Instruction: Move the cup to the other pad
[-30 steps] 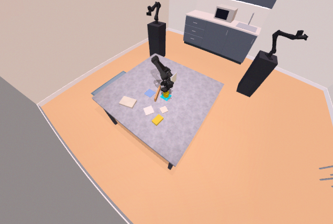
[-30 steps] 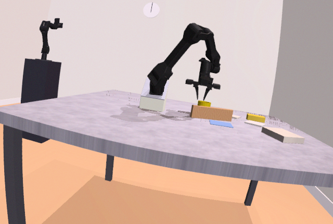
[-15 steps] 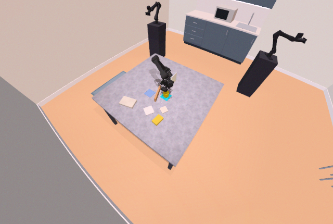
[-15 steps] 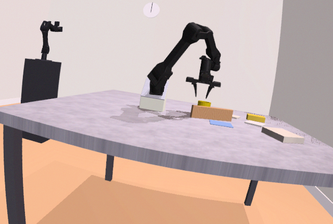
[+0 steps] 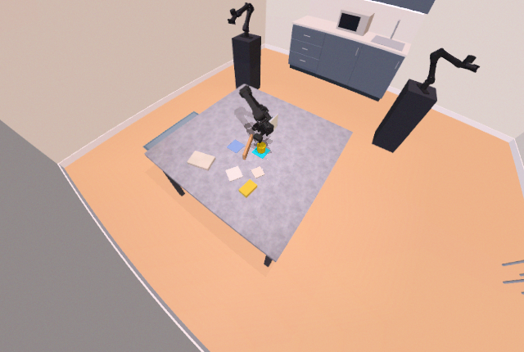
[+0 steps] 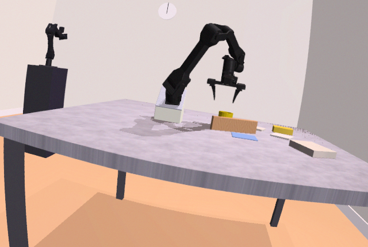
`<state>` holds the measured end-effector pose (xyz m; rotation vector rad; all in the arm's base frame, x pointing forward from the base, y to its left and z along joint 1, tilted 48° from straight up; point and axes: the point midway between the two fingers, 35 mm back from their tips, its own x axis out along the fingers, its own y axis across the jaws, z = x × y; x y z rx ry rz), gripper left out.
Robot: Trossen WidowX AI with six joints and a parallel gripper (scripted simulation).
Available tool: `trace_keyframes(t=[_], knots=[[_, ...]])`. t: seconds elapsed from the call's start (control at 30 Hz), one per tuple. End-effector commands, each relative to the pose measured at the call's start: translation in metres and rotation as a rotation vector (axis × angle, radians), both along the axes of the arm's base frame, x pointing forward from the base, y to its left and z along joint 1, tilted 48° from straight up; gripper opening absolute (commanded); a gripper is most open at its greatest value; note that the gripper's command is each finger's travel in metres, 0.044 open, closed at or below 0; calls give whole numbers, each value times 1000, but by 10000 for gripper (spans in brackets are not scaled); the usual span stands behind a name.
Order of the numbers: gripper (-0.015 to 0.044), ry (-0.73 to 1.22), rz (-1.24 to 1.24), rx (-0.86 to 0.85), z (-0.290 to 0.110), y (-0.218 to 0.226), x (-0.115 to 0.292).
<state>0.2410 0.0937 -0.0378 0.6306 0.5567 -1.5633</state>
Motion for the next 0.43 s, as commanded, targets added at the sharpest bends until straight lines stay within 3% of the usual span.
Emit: trace_keyframes(t=[0.0,0.4], knots=[[440,-3,-8,3,10,12,1],[440,-3,-1,3,19,21,3]])
